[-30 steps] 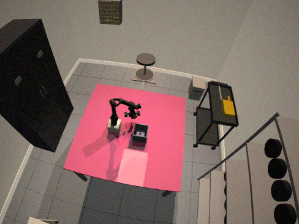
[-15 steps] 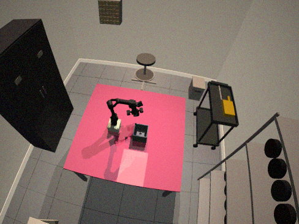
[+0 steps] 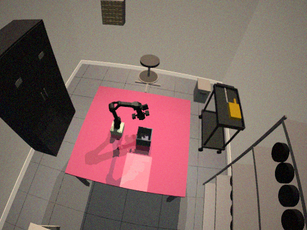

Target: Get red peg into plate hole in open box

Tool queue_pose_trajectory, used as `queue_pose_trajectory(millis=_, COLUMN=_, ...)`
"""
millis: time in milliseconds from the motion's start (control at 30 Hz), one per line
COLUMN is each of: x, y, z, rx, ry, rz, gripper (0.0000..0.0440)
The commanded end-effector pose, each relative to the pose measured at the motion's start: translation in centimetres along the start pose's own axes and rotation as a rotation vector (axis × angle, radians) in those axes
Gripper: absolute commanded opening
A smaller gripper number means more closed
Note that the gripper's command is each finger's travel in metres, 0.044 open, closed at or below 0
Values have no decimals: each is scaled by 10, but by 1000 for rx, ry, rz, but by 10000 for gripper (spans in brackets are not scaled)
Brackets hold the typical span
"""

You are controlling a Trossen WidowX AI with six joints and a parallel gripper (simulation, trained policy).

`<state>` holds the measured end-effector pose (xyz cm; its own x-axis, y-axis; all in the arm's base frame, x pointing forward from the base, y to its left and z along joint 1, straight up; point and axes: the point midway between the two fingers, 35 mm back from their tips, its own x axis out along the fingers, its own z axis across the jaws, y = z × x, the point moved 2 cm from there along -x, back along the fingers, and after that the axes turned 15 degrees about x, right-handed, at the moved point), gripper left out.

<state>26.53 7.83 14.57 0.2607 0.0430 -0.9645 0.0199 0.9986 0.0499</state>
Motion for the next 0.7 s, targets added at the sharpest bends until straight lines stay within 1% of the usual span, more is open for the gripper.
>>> queue_pose_trajectory(millis=0, x=-5, y=-9, z=6, rx=-2, ry=-9, rz=-18, gripper=0)
queue_pose_trajectory(millis=300, x=-11, y=-39, z=16, rx=15, ry=-4, rz=-67, gripper=0)
queue_pose_trajectory(millis=667, x=-10, y=-72, z=24, rx=33, ry=27, rz=-107, gripper=0)
